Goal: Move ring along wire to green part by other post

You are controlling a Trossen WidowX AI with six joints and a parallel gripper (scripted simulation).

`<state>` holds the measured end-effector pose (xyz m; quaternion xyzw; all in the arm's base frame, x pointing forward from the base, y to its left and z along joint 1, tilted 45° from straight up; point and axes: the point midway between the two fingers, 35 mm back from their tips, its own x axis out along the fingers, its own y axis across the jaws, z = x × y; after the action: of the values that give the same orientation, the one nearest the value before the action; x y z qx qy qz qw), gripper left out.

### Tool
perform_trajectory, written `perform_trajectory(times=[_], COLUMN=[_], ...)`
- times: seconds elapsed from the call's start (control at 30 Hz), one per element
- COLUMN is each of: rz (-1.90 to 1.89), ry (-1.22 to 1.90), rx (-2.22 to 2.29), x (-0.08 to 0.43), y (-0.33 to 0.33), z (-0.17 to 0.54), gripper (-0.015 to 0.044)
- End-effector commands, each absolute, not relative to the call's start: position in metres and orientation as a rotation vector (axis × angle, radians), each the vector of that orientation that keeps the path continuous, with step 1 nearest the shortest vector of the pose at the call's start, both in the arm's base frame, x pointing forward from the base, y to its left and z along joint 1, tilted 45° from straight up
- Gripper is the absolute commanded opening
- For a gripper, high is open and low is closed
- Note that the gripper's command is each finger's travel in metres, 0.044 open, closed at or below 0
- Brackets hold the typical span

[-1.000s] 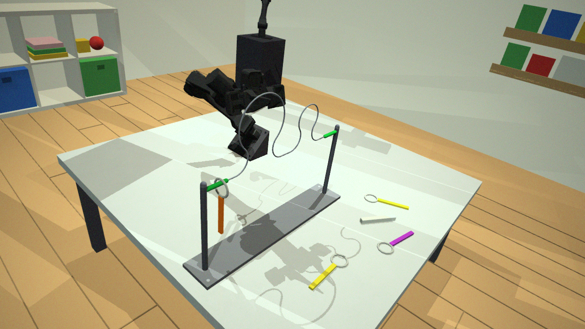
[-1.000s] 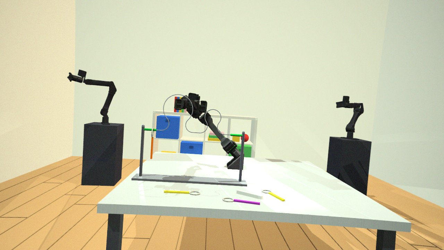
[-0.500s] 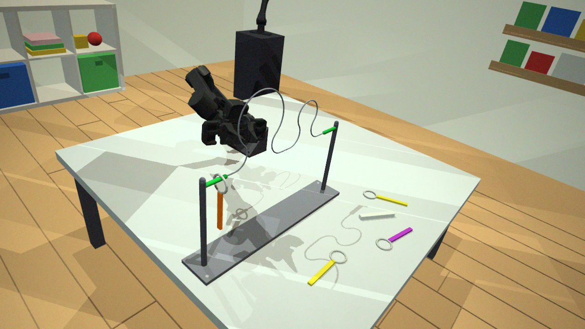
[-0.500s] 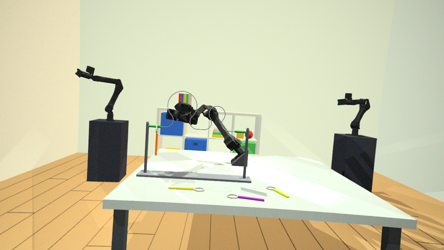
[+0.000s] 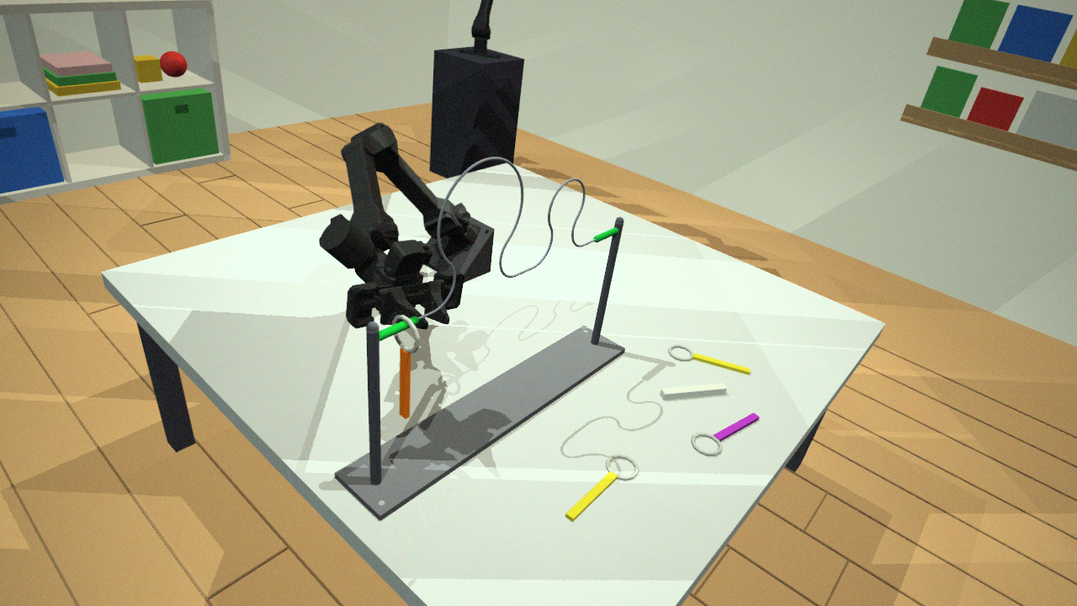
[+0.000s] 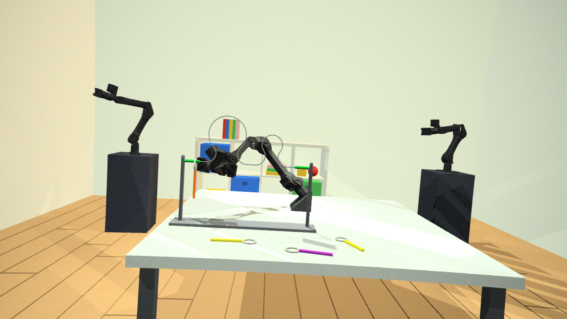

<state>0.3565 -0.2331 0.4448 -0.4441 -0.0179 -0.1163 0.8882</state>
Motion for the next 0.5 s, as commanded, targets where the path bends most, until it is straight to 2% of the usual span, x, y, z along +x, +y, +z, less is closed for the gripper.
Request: perform_trajectory(times=[0.0, 0.47], rz=[-0.216, -0.112], ry=[-0.018, 0.035], rx=[-0.911, -0.848], x=[0.350, 0.271], y=[-0.259, -0.374], z=[0.435, 0.390], gripper=[0.0160, 0.0160])
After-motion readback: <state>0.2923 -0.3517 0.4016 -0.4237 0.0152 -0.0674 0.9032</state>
